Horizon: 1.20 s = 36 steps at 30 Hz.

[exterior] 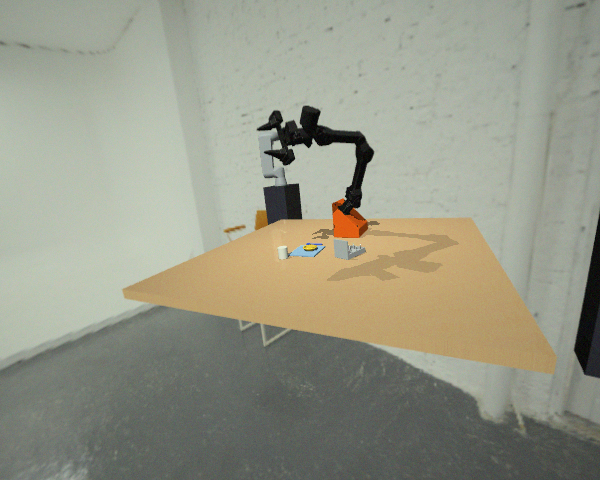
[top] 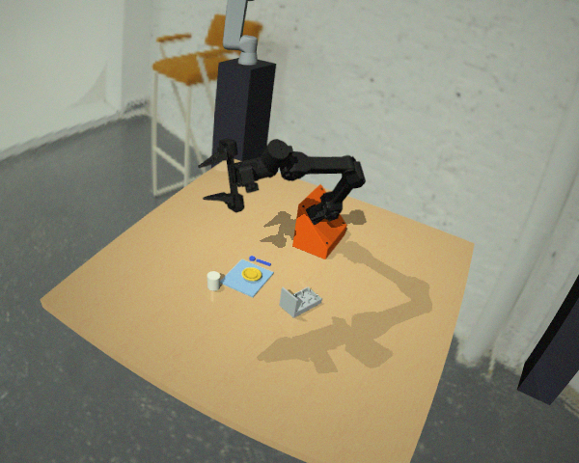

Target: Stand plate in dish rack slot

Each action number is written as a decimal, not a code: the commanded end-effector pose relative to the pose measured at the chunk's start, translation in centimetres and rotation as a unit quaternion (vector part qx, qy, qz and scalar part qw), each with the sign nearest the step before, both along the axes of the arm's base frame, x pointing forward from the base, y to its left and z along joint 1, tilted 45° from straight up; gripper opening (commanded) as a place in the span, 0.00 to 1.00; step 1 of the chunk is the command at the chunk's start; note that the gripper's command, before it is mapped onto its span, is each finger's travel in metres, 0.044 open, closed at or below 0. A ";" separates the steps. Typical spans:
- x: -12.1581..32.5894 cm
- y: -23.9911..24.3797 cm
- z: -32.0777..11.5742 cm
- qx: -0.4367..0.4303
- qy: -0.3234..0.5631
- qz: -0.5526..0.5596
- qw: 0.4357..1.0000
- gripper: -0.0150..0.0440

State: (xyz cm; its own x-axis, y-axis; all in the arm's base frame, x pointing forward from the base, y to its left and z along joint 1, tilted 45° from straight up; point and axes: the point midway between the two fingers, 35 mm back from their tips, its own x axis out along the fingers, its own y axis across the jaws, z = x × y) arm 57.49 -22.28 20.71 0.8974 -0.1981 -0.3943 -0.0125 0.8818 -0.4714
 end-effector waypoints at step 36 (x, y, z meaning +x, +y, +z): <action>-20.2 12.2 -21.0 0.357 0.484 0.124 0.789 0.93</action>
